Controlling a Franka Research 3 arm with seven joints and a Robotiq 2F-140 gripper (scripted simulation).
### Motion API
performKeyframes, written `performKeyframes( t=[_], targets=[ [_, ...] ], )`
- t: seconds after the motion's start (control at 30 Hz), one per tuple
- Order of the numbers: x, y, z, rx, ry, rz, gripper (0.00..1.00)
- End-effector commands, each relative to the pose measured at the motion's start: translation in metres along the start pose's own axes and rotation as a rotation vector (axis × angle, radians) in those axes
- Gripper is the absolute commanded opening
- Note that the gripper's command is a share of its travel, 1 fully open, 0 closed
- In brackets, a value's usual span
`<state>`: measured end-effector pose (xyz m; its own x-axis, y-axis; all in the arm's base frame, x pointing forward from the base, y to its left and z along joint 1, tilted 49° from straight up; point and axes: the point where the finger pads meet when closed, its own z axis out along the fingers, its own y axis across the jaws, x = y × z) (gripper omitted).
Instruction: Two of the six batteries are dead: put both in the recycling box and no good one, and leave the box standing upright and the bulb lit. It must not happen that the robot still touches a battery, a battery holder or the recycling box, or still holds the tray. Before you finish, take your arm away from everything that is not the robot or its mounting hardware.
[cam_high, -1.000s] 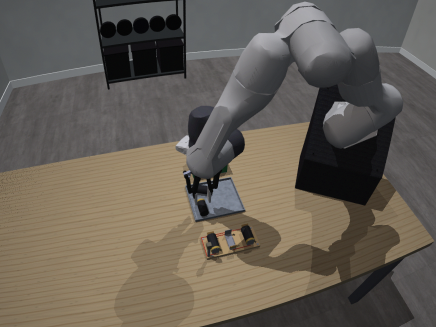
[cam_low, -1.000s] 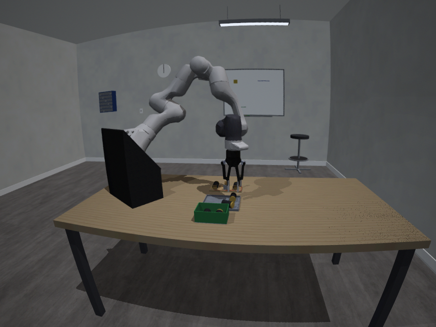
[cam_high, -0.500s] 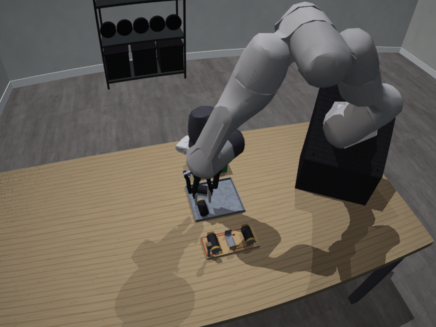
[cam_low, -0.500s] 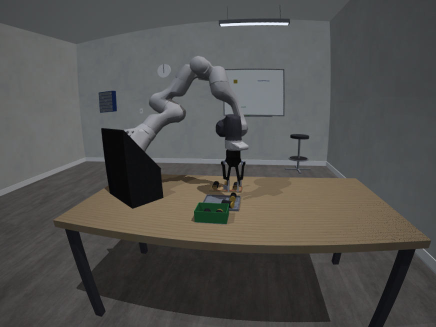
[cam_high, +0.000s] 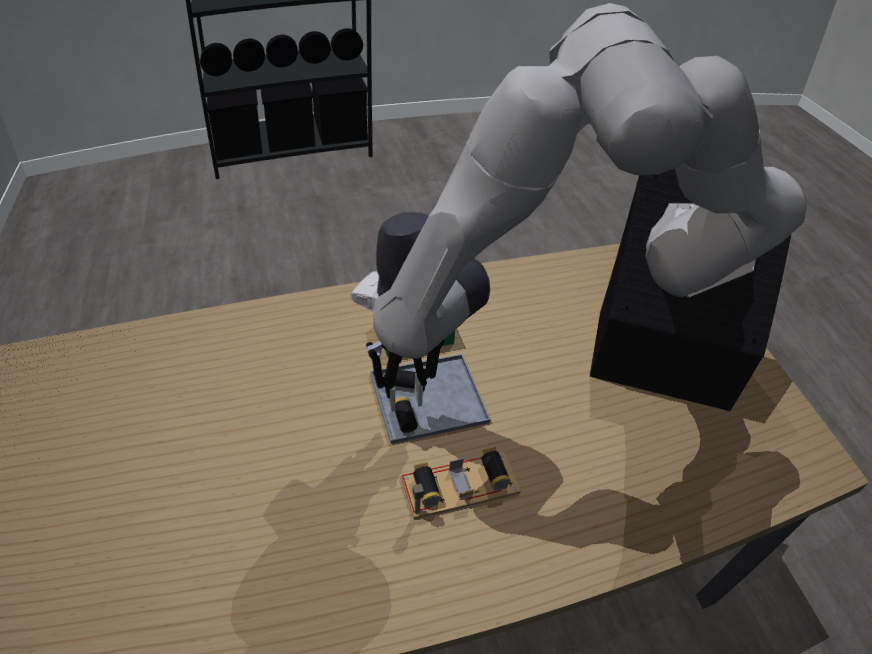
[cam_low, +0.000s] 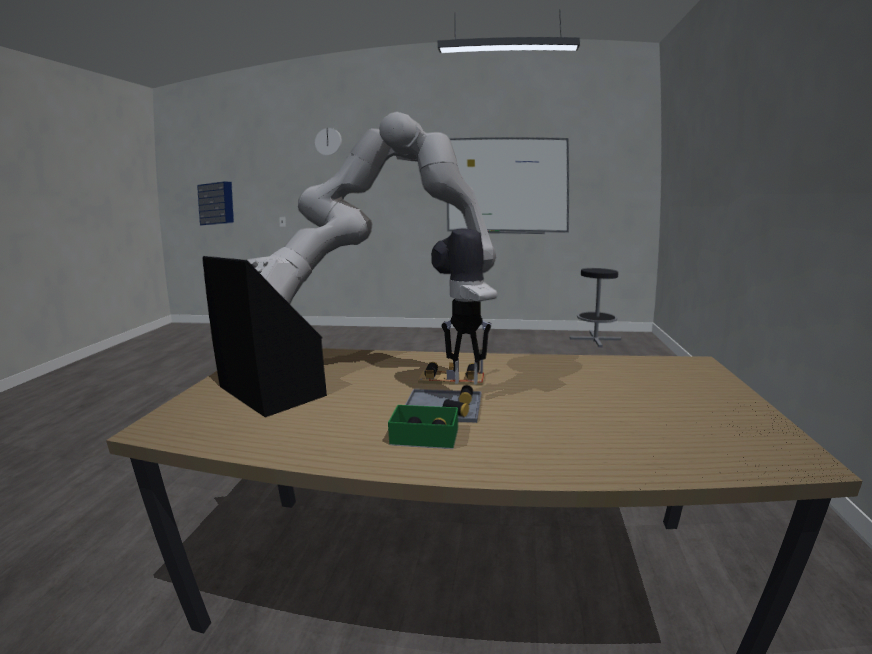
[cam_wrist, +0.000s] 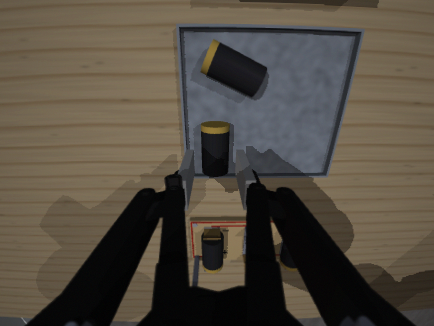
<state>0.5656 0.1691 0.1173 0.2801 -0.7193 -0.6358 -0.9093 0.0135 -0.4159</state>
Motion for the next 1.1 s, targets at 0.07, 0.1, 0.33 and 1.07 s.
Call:
performKeyframes(
  t=[0.07,0.1,0.33,1.07],
  targets=[
    [0.000,0.000,0.000,0.001,0.002,-0.003,0.29],
    [0.000,0.000,0.000,0.001,0.002,-0.003,0.29],
    [0.000,0.000,0.000,0.001,0.002,-0.003,0.29],
    [0.000,0.000,0.022,0.001,0.002,-0.003,0.29]
  ],
)
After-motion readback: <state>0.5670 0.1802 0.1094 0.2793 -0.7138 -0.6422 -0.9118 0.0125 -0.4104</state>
